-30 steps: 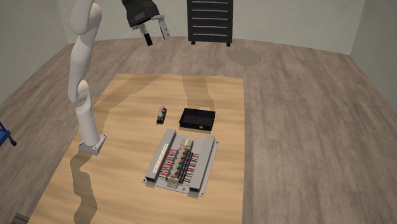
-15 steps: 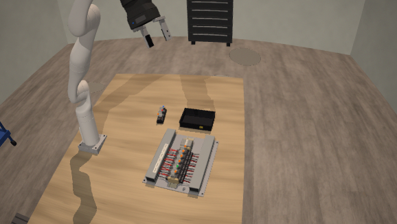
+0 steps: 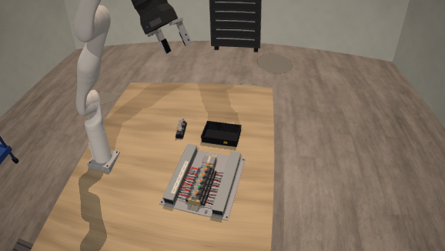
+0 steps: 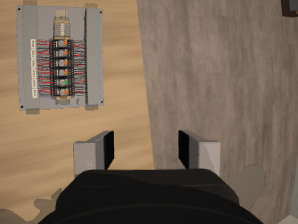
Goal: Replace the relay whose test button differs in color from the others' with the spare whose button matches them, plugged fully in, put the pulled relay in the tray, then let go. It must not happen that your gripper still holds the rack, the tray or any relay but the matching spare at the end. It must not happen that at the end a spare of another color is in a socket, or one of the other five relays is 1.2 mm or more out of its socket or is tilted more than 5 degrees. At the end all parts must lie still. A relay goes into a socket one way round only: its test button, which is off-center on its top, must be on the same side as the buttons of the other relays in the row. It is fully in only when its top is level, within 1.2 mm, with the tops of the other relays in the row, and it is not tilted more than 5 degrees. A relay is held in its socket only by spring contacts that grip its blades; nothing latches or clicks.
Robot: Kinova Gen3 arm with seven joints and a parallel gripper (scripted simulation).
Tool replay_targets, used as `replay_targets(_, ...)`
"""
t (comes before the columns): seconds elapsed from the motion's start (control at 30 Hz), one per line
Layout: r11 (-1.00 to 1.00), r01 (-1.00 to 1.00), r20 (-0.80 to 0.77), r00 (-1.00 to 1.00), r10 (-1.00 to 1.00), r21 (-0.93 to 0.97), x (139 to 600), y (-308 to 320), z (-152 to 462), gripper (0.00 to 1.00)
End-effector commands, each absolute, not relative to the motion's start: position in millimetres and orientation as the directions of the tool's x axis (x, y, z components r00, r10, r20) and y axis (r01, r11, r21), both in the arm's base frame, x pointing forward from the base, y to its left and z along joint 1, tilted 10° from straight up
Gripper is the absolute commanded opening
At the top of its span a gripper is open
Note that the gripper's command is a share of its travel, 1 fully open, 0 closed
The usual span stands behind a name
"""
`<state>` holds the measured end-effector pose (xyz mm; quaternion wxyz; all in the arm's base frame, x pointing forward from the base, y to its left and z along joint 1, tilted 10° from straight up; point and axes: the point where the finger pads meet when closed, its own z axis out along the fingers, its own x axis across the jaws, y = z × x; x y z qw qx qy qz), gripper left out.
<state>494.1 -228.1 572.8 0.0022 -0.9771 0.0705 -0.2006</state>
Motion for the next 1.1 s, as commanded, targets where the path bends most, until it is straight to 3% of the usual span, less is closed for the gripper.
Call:
replay_targets(0.0,-0.991,-0.127,0.313,0.940,-0.137,-0.053,493.0,-230.5,574.7,1.00)
replay_targets(0.37,-0.990,-0.106,0.189,0.974,-0.123,-0.096,491.1,-232.6,576.2,1.00)
replay_targets(0.4,-0.990,-0.131,0.387,0.911,-0.141,-0.052,491.4,-230.5,575.5,1.00)
replay_targets(0.93,-0.989,-0.102,0.192,0.974,-0.121,-0.108,490.1,-232.0,577.3,1.00)
replay_targets(0.97,-0.990,-0.129,0.391,0.909,-0.144,-0.065,490.1,-230.8,576.6,1.00)
replay_targets(1.07,-0.990,-0.122,0.350,0.926,-0.141,-0.075,490.0,-230.9,576.9,1.00)
